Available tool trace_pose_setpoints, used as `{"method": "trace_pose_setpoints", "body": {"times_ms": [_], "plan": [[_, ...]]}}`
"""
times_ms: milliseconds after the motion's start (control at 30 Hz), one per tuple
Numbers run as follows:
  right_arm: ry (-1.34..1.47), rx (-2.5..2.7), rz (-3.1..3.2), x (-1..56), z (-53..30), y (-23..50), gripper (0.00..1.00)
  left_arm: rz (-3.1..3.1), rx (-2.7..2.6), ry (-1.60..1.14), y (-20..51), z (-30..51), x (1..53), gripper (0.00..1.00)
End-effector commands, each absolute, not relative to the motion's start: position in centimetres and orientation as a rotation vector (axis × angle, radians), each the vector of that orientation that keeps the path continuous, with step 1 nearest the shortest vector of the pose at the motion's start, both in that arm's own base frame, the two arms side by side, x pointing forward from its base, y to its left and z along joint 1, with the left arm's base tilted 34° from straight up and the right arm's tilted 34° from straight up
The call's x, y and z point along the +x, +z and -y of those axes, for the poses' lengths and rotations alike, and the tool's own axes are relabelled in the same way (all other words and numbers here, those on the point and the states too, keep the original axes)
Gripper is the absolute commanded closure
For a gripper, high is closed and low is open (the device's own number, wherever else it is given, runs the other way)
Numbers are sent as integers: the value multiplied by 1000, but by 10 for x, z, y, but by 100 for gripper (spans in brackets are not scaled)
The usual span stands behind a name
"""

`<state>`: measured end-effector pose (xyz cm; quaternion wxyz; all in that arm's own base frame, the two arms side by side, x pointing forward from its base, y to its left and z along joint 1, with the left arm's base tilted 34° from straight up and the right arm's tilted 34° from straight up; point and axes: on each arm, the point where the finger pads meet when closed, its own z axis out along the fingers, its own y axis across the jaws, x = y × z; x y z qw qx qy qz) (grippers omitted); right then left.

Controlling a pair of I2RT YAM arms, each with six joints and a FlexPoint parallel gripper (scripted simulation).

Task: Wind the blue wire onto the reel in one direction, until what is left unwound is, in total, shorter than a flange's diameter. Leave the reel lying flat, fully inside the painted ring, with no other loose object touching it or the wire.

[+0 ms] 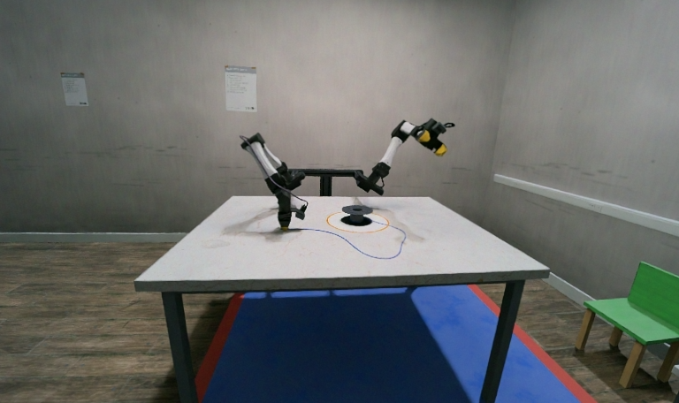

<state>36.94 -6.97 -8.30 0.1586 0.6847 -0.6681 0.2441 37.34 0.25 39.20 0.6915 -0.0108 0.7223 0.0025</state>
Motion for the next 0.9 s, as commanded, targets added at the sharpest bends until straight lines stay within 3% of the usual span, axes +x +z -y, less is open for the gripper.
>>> {"method": "trace_pose_setpoints", "body": {"times_ms": [0, 300, 867], "plan": [[731, 1960, 1942, 381, 75, -91, 70, -1571, 0, 0, 402, 0, 375, 0], [731, 1960, 1942, 379, 75, -92, 70, -1571, 0, 0, 402, 0, 375, 0], [731, 1960, 1942, 379, 75, -92, 89, -1571, 0, 0, 402, 0, 375, 0]]}}
